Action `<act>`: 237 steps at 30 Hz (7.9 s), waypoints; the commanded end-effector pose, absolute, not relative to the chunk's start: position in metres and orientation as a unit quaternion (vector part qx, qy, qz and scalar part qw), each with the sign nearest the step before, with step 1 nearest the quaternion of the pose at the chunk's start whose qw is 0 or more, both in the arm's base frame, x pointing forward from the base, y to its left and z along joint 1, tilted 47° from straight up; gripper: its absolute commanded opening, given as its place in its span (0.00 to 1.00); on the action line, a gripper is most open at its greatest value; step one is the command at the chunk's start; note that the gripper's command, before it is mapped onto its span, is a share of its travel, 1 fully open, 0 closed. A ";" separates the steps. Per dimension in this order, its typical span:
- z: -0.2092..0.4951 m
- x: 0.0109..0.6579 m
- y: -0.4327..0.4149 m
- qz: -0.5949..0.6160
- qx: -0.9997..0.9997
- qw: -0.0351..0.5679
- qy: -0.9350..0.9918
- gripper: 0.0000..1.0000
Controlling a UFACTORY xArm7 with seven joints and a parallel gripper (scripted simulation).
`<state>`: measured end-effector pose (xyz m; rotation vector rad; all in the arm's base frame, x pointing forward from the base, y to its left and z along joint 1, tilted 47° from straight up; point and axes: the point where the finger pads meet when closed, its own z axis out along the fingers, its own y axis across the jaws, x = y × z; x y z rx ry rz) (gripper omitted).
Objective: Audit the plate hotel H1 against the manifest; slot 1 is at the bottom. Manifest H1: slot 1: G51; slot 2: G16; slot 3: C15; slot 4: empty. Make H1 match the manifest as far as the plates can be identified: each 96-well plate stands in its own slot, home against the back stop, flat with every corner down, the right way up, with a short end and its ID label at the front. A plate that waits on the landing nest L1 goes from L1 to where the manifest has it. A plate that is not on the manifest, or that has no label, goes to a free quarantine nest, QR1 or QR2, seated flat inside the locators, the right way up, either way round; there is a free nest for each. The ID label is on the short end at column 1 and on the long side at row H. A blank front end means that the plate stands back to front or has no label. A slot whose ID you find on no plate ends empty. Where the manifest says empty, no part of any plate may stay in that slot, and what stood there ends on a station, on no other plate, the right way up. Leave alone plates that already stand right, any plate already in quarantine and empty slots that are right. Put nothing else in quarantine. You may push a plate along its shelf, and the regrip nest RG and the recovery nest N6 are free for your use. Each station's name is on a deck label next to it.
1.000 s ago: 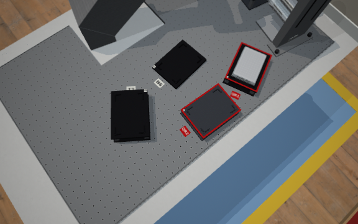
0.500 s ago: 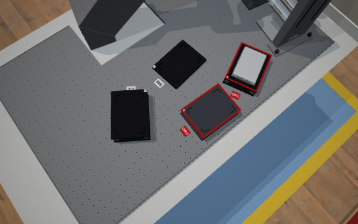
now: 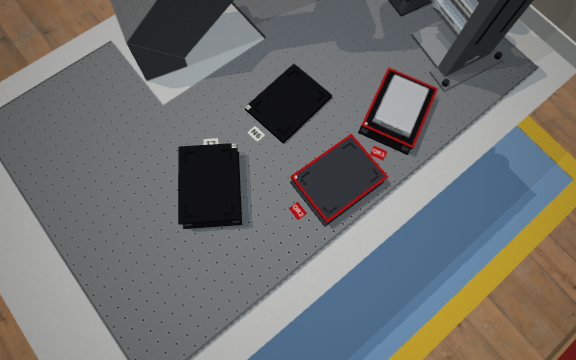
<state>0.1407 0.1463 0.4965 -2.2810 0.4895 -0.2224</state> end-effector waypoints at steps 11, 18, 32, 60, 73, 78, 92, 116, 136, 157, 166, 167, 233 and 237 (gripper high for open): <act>0.468 0.178 0.097 0.001 -0.830 0.400 0.389 0.00; 0.455 0.195 0.076 0.041 -0.787 0.398 0.470 0.00; 0.425 0.220 0.034 0.119 -0.678 0.382 0.617 0.00; 0.345 0.247 -0.061 0.144 -0.633 0.372 0.663 0.00; 0.306 0.245 -0.100 0.144 -0.633 0.372 0.663 0.00; 0.289 0.244 -0.118 0.144 -0.633 0.372 0.663 0.00; 0.245 0.225 -0.154 0.144 -0.633 0.371 0.663 0.00; 0.208 0.207 -0.184 0.144 -0.634 0.371 0.663 0.00; 0.191 0.215 -0.167 0.144 -0.634 0.371 0.663 0.00; 0.169 0.224 -0.146 0.144 -0.634 0.371 0.663 0.00; 0.161 0.228 -0.139 0.144 -0.634 0.371 0.663 0.00; 0.160 0.228 -0.137 0.144 -0.634 0.371 0.663 0.00; 0.094 0.258 -0.073 0.144 -0.634 0.371 0.663 0.00; 0.089 0.260 -0.069 0.144 -0.634 0.371 0.663 0.00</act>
